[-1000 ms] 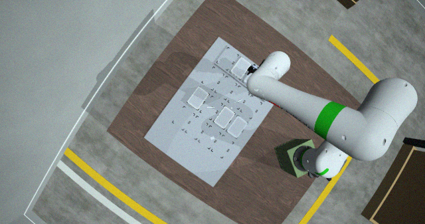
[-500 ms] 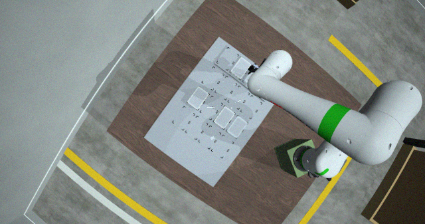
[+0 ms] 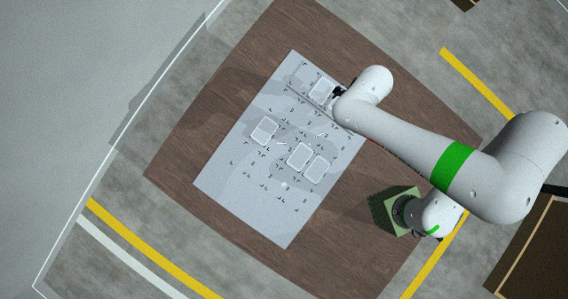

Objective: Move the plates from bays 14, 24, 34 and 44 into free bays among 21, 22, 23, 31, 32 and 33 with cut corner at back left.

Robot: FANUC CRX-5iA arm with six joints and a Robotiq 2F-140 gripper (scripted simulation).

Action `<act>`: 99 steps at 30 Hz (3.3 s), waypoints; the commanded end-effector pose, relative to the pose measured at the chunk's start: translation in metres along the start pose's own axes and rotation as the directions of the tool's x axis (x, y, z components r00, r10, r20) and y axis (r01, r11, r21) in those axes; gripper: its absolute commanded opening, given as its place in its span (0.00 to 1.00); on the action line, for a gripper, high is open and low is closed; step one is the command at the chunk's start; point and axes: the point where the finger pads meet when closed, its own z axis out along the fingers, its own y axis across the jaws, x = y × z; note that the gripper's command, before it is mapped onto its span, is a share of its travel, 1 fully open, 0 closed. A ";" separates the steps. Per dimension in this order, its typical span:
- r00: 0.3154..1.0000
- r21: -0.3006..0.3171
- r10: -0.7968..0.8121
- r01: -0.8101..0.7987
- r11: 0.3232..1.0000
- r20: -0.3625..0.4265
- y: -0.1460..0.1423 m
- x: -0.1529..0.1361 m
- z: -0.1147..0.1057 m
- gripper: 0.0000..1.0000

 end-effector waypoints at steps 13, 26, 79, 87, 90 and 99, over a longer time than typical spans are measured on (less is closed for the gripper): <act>1.000 0.001 0.000 0.000 1.000 -0.001 -0.004 -0.015 -0.004 0.10; 1.000 0.001 0.000 0.000 1.000 -0.001 -0.011 -0.049 -0.004 0.10; 1.000 0.001 0.000 0.000 1.000 0.000 -0.037 -0.167 -0.004 0.10; 1.000 0.001 0.000 0.000 1.000 0.000 -0.041 -0.188 -0.004 0.10; 1.000 0.001 0.000 0.000 1.000 0.000 -0.043 -0.195 -0.004 0.10; 1.000 0.001 0.000 0.000 1.000 0.000 -0.047 -0.214 -0.004 0.10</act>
